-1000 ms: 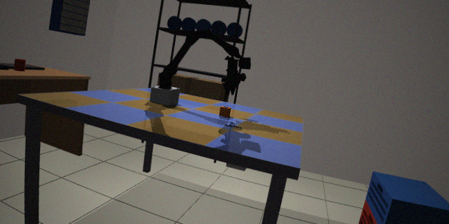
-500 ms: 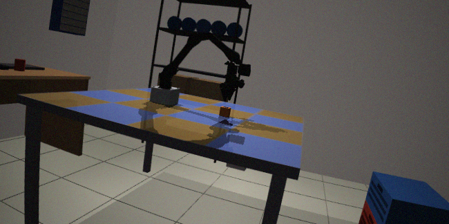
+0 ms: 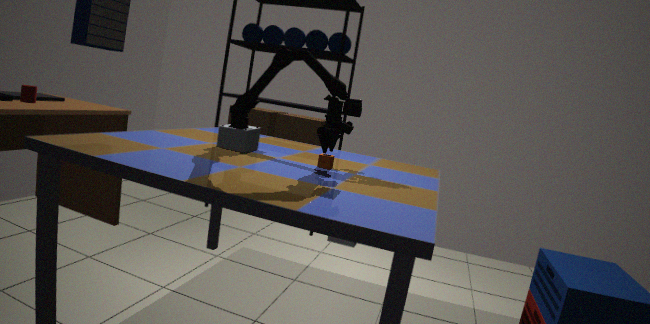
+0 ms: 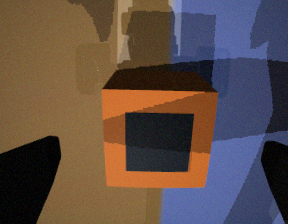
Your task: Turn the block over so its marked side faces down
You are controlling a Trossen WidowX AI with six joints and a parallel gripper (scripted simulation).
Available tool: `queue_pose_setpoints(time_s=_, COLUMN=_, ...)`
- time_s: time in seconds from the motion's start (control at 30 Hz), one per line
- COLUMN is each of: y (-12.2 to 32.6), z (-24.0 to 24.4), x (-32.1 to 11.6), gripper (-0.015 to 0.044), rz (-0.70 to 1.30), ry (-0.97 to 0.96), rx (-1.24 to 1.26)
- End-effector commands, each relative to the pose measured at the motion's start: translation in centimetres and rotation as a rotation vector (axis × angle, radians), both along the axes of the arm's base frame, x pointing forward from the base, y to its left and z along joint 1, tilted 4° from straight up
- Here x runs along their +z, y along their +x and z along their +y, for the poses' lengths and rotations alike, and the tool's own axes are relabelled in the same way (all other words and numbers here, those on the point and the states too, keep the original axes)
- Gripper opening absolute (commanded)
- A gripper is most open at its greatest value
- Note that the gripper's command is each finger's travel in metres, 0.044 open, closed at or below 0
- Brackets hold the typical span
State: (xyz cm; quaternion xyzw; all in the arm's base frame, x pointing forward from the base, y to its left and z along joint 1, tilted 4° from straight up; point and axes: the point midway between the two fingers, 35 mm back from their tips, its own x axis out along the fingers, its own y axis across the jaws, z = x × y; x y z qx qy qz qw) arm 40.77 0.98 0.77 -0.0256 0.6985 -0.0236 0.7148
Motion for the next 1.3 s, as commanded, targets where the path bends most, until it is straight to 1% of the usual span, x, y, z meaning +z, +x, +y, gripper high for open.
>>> queue_pose_setpoints(time_s=0.0, y=-0.2, z=0.0, x=-1.0, gripper=0.044, rz=0.007, ry=0.005, rx=0.003)
queue_pose_setpoints(time_s=0.53, y=-0.2, z=-0.2, x=-3.3, gripper=0.044, rz=0.007, ry=0.004, rx=0.003)
queue_pose_setpoints(time_s=0.8, y=-0.2, z=-0.2, x=-3.3, gripper=0.023, rz=0.007, ry=0.004, rx=0.003)
queue_pose_setpoints(time_s=1.27, y=-0.2, z=-0.2, x=-3.3, gripper=0.0137, rz=0.007, ry=0.004, rx=0.003)
